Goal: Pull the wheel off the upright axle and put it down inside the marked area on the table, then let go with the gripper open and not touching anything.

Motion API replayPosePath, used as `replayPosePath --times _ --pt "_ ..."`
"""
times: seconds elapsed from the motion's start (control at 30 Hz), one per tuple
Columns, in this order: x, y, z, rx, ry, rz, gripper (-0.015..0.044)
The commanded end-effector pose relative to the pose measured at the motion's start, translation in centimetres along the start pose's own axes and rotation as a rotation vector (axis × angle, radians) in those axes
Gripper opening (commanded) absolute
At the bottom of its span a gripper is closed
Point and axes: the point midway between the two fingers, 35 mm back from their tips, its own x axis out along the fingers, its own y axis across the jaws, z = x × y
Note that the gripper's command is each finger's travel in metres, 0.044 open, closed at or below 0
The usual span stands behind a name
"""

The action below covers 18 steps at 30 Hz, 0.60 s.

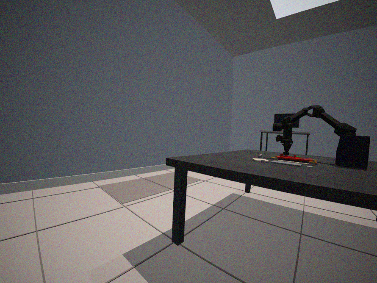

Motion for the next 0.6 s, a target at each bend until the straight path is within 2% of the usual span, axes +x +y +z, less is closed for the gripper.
replayPosePath --times 0.0,0.17,0.37,0.57 --pt "-0.06 -0.05 0.03 0.003 0.000 0.000 0.0195" --pt "-0.06 -0.05 0.03 0.003 0.000 0.000 0.0161" --pt "-0.18 -0.05 0.03 0.003 0.000 0.000 0.0004" --pt "-0.37 -0.04 0.04 0.002 0.000 0.000 0.0000"
